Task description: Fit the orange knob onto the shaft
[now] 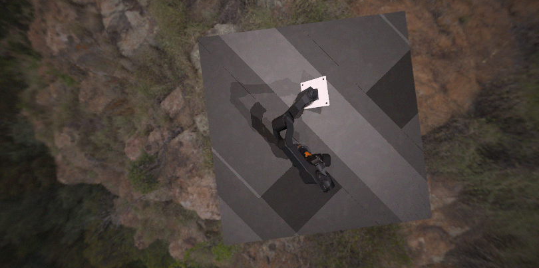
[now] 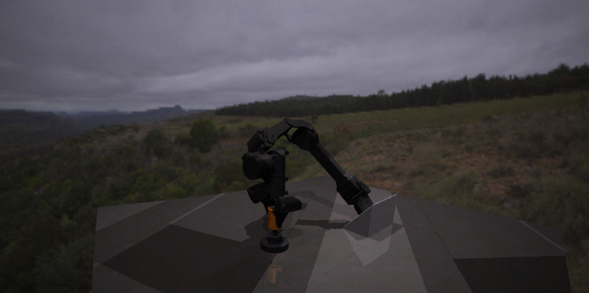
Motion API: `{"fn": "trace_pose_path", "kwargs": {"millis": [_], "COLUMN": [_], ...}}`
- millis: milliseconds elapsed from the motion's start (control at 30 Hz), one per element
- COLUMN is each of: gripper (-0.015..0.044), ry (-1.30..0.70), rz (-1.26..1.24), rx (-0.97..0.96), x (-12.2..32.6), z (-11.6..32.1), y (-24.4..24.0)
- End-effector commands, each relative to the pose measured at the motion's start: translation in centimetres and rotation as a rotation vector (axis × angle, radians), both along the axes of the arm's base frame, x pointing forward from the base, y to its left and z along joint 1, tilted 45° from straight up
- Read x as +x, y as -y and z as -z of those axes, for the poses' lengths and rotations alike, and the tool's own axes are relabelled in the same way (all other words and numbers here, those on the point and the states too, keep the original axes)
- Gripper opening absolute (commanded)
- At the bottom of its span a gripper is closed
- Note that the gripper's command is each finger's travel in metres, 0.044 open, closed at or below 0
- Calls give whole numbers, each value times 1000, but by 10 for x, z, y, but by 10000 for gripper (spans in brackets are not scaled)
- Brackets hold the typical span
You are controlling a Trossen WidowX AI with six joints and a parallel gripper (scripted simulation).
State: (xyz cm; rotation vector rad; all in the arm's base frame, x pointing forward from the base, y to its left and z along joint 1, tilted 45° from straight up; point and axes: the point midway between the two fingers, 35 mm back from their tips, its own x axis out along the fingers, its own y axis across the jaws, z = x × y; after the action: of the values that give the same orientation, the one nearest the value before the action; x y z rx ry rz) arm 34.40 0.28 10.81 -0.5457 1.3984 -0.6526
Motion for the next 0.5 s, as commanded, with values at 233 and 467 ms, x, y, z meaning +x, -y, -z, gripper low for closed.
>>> {"fn": "trace_pose_path", "kwargs": {"millis": [233,467], "gripper": [0,0], "ry": [6,6], "rz": [-5,-5], "rx": [-4,-4], "x": [0,2], "z": [2,0], "y": [6,6]}}
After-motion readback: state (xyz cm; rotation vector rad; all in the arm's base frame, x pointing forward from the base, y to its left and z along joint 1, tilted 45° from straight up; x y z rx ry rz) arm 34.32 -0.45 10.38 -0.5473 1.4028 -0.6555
